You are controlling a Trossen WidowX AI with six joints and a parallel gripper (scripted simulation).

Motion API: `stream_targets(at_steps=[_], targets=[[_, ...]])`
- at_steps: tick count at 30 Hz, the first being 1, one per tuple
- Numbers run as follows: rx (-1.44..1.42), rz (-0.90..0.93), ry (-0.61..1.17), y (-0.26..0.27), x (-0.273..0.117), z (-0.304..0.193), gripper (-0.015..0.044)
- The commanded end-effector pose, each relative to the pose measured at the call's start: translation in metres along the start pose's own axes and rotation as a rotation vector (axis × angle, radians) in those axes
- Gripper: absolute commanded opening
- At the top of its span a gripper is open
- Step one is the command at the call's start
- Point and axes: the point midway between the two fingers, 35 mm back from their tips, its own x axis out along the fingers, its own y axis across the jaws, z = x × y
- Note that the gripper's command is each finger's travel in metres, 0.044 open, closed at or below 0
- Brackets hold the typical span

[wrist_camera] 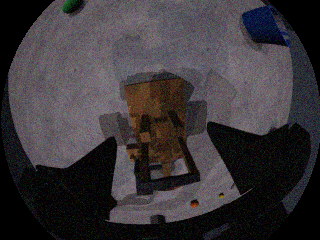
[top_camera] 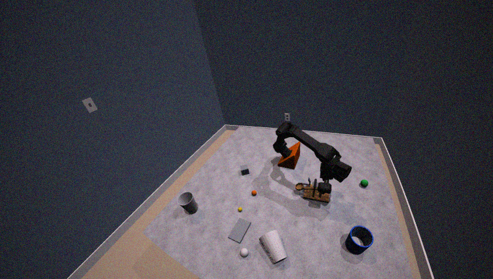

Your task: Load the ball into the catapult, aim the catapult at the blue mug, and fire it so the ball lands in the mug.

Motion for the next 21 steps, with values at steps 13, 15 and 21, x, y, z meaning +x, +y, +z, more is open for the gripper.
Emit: stream_targets(at_steps=[13, 15, 21], targets=[[-0.007, -0.009, 0.001, -0.001, 0.023, 0.0, 0.044], [-0.007, -0.009, 0.001, -0.001, 0.026, 0.0, 0.044], [-0.007, -0.009, 0.002, -0.001, 0.036, -0.001, 0.044]])
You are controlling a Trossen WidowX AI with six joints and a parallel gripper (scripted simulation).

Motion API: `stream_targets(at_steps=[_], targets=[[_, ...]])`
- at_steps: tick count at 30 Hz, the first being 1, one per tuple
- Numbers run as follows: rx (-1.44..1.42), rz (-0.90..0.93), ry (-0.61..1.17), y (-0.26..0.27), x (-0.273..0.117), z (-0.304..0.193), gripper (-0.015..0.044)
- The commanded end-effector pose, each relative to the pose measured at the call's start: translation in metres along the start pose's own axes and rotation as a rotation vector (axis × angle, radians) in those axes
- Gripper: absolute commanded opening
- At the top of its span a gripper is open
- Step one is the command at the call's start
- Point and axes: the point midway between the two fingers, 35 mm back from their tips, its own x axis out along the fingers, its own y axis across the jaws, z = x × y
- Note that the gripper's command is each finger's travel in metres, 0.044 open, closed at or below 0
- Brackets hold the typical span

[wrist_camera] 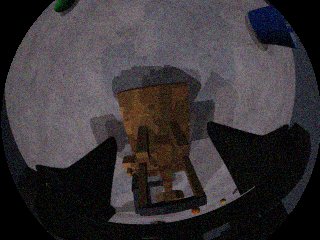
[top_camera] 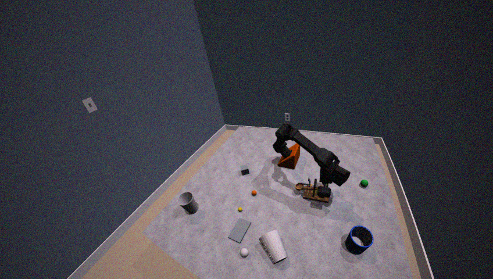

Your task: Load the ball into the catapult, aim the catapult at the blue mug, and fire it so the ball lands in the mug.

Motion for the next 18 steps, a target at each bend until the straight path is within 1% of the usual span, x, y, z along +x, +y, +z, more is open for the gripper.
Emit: stream_targets(at_steps=[1, 13, 18], targets=[[-0.007, 0.001, 0.011, 0.001, 0.009, -0.003, 0.044], [-0.007, 0.001, 0.012, 0.002, 0.023, -0.004, 0.044], [0.0, 0.002, 0.003, 0.001, 0.019, -0.001, 0.0309]])
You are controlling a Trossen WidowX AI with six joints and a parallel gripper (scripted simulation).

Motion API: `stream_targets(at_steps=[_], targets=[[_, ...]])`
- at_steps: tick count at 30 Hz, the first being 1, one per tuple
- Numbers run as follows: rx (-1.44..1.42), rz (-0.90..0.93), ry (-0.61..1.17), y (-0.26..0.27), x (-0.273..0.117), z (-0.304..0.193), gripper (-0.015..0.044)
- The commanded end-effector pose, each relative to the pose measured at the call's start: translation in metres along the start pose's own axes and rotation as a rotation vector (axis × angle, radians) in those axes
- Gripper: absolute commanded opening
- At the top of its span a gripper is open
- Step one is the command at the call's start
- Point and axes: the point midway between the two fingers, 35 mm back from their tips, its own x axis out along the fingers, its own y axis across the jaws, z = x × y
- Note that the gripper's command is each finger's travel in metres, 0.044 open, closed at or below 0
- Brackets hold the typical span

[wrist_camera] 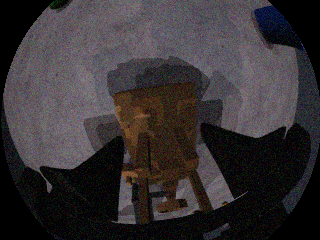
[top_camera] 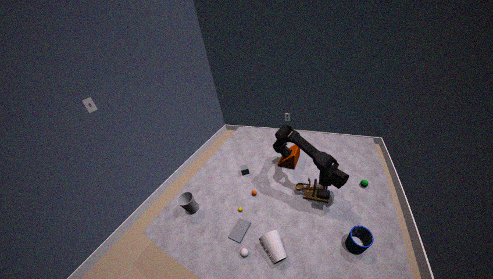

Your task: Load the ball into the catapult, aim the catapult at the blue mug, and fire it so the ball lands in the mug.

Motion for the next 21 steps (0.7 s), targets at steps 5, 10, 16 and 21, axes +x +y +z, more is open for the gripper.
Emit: stream_targets(at_steps=[5, 10, 16, 21], targets=[[0.0, 0.0, 0.0, 0.0, 0.0, 0.0, 0.0177], [0.0, 0.0, 0.0, 0.0, 0.0, 0.0, 0.0125], [-0.002, 0.002, -0.001, 0.0, -0.039, 0.001, 0.0006], [0.004, 0.002, -0.001, 0.001, -0.05, 0.001, 0.0]])
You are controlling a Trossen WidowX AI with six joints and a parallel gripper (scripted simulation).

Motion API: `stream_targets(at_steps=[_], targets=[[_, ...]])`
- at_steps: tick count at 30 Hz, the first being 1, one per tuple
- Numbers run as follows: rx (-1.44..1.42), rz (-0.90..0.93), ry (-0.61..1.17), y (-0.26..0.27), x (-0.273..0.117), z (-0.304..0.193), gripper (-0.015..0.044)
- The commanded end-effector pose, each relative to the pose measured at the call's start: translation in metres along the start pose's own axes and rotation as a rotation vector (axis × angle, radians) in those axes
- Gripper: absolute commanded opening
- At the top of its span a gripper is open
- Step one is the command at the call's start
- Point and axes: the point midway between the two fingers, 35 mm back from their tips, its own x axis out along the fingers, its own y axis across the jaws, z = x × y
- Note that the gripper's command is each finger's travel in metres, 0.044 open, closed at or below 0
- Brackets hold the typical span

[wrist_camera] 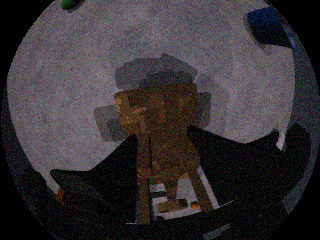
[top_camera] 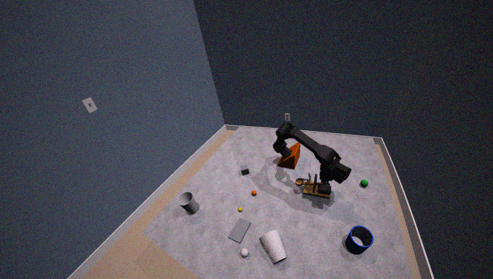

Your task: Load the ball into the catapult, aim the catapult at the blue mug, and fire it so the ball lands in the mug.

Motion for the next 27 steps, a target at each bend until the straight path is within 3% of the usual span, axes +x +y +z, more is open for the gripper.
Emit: stream_targets(at_steps=[1, 27], targets=[[0.03, -0.009, -0.018, -0.002, -0.013, 0.002, 0.0], [0.845, -0.009, -0.013, -0.022, -0.011, -0.008, 0.0]])
